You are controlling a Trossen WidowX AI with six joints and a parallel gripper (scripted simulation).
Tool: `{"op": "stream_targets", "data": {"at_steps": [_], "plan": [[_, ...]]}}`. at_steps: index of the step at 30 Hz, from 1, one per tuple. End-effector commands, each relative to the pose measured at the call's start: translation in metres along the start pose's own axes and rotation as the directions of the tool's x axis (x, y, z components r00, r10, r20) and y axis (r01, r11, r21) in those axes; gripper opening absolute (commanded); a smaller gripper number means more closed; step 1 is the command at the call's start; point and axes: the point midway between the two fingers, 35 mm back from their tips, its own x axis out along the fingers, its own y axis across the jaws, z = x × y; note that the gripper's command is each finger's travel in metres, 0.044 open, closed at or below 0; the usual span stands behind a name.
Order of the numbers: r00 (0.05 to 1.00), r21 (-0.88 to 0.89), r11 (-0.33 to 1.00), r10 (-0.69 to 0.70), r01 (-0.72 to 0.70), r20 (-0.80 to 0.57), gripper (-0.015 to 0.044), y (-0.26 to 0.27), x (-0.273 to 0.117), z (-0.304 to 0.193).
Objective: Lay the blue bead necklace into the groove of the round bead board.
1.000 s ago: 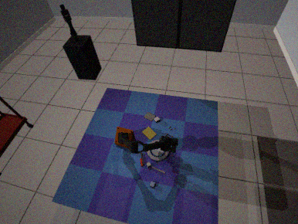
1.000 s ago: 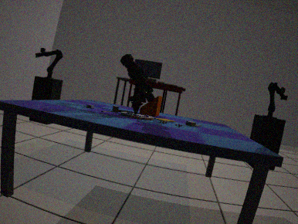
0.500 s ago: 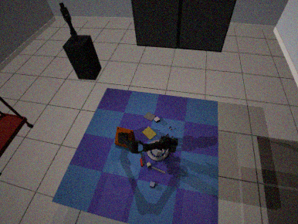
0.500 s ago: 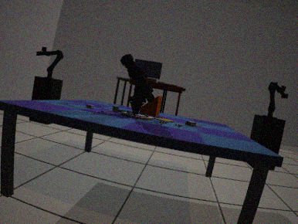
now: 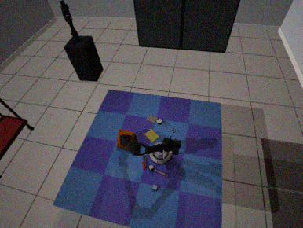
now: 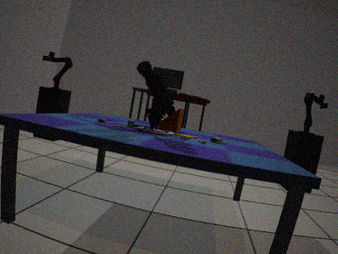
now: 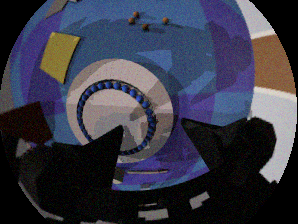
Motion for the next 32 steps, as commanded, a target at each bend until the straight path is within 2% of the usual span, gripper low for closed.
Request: {"op": "stream_targets", "data": {"at_steps": [1,16,22,32], "plan": [[1.0,0.004,1.0,-0.001,0.001,-0.002,0.044,0.0,-0.001,-0.001],[1.0,0.004,1.0,-0.001,0.001,-0.001,0.044,0.0,-0.003,0.0],[1.0,0.0,1.0,0.001,-0.001,0.002,0.044,0.001,-0.078,0.0],[1.0,0.0,1.0,0.001,-0.001,0.002,0.044,0.002,-0.081,0.0]]}}
